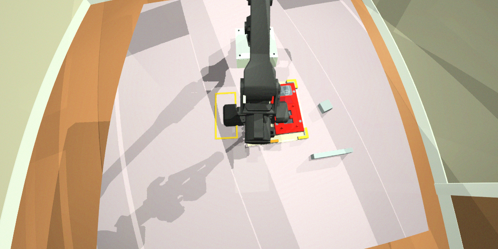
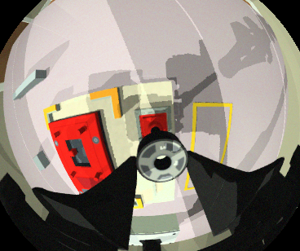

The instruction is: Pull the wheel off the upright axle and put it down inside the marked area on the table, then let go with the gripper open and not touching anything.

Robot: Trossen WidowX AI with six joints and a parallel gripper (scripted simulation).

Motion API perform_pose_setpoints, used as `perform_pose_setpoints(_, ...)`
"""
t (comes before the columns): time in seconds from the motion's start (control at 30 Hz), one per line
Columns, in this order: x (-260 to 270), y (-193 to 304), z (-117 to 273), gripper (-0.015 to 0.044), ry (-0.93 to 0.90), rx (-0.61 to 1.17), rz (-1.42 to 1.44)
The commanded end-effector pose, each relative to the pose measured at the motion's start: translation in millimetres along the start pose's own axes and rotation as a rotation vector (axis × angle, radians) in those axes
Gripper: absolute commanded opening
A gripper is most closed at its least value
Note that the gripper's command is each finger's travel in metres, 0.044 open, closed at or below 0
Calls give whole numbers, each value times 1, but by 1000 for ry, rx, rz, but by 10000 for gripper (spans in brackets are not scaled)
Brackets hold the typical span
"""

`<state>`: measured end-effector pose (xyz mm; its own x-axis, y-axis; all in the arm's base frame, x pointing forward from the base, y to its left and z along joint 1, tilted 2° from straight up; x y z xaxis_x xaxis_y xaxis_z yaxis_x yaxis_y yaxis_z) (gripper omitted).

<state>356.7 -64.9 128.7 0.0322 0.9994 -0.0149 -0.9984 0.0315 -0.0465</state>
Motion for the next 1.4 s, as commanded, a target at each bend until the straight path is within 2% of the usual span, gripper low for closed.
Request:
perform_pose_setpoints(0.0,0,0,20,0,1,-13,-3)
perform_pose_setpoints(0.2,-3,3,17,0,1,-7,0)
perform_pose_setpoints(0.97,-98,68,23,0,11,-7,-2)
perform_pose_setpoints(1.37,-100,70,3,0,11,-7,-2)
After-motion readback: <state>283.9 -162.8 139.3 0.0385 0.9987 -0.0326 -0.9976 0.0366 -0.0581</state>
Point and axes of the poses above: the point midway between the two fingers, 35 mm back from their tips, its own z axis back along the fingers, its own x axis across the jaws, y = z × x, the point moved 6 cm from there along z, back along the fingers, and after that the axes turned 4 degrees about z, right-handed, at the moved point
